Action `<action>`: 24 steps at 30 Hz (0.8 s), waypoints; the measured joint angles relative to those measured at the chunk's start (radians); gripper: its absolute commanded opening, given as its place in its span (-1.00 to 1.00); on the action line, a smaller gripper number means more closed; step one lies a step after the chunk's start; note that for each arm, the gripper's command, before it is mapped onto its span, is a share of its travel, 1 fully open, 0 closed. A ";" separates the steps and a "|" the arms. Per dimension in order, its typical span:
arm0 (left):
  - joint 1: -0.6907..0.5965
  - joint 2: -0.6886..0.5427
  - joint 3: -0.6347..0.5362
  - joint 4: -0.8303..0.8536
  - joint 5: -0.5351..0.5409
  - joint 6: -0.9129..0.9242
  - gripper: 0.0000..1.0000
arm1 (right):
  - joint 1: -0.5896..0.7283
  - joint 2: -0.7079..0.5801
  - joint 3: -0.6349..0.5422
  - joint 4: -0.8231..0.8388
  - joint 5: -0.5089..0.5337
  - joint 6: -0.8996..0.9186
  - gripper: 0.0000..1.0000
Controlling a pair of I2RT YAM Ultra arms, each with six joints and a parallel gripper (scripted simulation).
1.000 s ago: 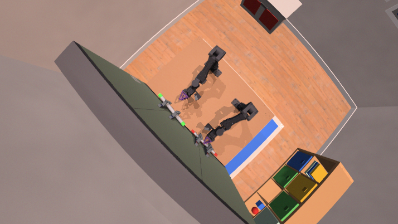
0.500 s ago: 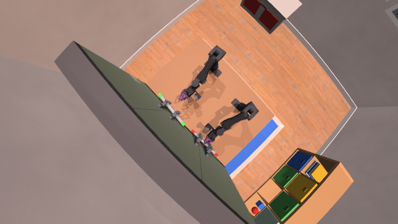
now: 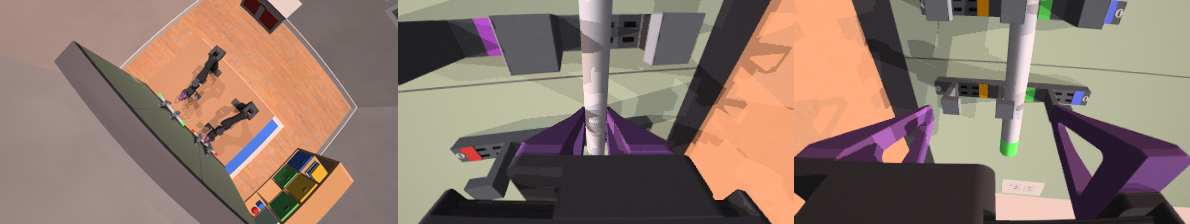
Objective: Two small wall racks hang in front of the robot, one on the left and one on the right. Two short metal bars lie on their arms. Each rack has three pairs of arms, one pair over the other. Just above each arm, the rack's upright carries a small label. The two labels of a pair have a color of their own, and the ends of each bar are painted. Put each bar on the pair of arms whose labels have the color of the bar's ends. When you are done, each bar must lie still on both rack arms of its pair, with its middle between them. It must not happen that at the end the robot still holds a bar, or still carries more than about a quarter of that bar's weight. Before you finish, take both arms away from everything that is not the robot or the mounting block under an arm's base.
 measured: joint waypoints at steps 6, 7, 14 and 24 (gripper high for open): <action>0.000 -0.013 0.000 0.000 -0.002 0.000 -1.00 | 0.000 0.000 0.000 0.000 0.000 0.000 1.00; 0.000 -0.014 0.000 0.000 -0.002 0.000 -1.00 | 0.000 0.000 0.000 0.000 0.000 0.000 1.00; 0.000 -0.025 0.000 0.000 -0.004 0.000 -1.00 | 0.000 0.000 0.000 -0.001 0.000 0.000 1.00; -0.006 -0.041 -0.043 0.000 -0.006 0.000 -1.00 | 0.000 0.000 0.000 -0.002 0.001 0.000 1.00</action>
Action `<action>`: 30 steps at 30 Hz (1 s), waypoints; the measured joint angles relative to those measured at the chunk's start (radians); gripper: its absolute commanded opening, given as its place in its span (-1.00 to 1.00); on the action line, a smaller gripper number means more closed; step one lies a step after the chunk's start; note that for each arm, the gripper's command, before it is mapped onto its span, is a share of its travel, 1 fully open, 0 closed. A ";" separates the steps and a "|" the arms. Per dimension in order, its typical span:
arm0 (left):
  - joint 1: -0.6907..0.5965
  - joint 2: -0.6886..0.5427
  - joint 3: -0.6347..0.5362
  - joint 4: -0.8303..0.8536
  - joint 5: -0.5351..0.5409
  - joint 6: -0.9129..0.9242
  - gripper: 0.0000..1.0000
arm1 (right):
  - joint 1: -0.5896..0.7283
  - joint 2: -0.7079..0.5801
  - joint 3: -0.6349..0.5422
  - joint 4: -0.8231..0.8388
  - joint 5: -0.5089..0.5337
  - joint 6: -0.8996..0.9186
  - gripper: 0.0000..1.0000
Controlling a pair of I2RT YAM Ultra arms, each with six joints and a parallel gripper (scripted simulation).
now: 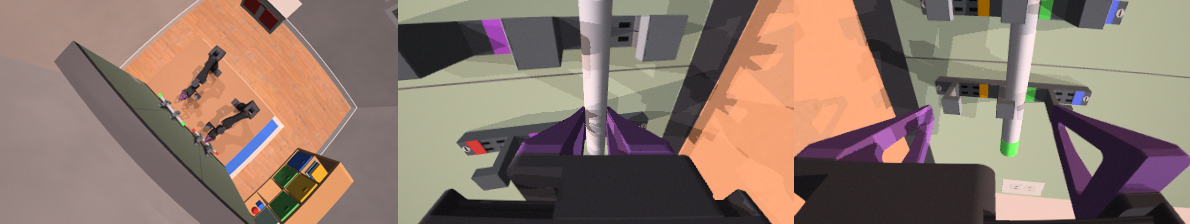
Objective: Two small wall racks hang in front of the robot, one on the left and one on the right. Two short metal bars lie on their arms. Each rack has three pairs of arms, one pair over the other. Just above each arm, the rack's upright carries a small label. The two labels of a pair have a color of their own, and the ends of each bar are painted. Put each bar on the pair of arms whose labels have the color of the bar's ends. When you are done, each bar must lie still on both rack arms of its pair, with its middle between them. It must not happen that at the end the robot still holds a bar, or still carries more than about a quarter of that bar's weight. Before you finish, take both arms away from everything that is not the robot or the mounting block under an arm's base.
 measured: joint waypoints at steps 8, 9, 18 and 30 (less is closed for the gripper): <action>-0.001 -0.015 -0.031 0.004 -0.002 0.000 -1.00 | 0.000 0.000 0.000 -0.001 0.000 0.000 1.00; -0.001 -0.019 -0.033 0.005 -0.003 0.000 -1.00 | 0.000 0.000 0.000 -0.001 0.000 0.000 1.00; -0.004 -0.054 -0.053 0.006 -0.005 0.000 -1.00 | 0.000 0.000 0.000 -0.002 0.000 0.000 1.00; -0.007 -0.083 -0.088 0.010 -0.009 0.000 -1.00 | 0.000 0.000 0.000 -0.003 0.001 0.000 1.00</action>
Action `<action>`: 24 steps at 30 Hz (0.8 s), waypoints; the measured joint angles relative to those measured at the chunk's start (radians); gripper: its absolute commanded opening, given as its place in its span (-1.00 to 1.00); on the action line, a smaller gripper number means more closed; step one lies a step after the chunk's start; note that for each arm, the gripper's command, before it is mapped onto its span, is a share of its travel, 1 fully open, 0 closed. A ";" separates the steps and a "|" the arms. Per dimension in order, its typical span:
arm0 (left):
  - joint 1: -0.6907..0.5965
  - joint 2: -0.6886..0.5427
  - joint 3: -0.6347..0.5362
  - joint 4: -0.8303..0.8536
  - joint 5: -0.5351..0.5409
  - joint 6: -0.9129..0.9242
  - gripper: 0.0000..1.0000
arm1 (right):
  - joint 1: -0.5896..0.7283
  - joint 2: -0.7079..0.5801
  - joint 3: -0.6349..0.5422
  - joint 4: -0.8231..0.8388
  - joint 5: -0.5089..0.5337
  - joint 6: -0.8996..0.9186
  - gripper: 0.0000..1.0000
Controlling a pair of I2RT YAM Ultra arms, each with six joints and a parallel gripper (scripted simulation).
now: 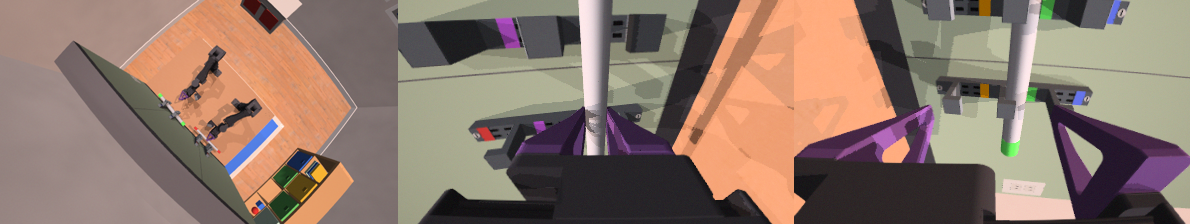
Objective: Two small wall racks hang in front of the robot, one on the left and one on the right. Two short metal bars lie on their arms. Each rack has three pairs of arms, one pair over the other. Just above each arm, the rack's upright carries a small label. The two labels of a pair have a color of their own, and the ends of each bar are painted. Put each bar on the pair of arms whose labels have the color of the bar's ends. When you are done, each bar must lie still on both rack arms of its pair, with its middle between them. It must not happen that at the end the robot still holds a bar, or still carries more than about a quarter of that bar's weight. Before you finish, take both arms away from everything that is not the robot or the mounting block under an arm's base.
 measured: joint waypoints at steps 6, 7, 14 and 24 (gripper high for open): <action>-0.002 -0.014 -0.027 0.005 -0.002 0.000 -1.00 | 0.000 0.000 0.000 0.000 0.000 0.000 1.00; -0.003 -0.017 -0.031 0.006 -0.002 0.000 -1.00 | 0.000 0.000 0.000 0.000 0.000 0.000 1.00; -0.003 -0.030 -0.044 0.008 -0.004 0.000 -1.00 | 0.000 0.000 0.000 -0.002 0.000 0.000 1.00; -0.005 -0.053 -0.055 0.008 -0.005 0.000 -1.00 | 0.000 0.000 0.000 -0.002 0.000 0.000 1.00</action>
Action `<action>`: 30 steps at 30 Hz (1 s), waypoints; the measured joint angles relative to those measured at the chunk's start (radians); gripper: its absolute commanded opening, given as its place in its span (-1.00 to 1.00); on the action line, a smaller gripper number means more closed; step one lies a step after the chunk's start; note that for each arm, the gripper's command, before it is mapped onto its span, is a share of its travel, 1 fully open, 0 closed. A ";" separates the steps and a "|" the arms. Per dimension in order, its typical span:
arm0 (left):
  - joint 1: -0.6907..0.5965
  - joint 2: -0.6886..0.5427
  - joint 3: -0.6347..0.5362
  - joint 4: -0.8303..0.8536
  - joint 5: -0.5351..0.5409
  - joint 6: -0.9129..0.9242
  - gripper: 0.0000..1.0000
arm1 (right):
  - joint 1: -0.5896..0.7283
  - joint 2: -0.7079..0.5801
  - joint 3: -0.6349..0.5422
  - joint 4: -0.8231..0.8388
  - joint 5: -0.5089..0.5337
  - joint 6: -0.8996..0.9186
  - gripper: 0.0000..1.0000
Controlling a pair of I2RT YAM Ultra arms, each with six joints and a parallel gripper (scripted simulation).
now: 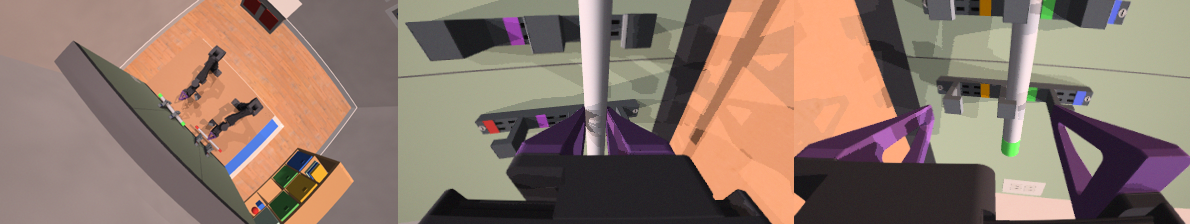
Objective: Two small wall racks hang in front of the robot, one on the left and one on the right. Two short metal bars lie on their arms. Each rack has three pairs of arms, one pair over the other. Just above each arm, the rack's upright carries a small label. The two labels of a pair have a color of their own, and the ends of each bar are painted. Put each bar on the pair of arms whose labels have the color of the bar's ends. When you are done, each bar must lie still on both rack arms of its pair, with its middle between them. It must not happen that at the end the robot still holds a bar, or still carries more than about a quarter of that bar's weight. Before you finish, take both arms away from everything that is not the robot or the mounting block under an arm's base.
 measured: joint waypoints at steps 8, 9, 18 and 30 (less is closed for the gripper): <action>0.000 -0.005 -0.005 0.000 0.000 0.000 -1.00 | 0.000 0.000 0.000 -0.002 0.000 0.000 1.00; 0.000 -0.005 -0.006 0.000 0.000 0.000 -1.00 | 0.000 0.000 0.000 -0.002 0.000 0.000 1.00; 0.000 -0.005 -0.015 0.005 -0.001 0.000 -1.00 | 0.000 0.000 0.000 -0.002 0.000 0.000 1.00; 0.000 -0.035 -0.014 -0.015 -0.003 0.000 -1.00 | 0.000 0.000 0.000 -0.004 0.001 0.000 1.00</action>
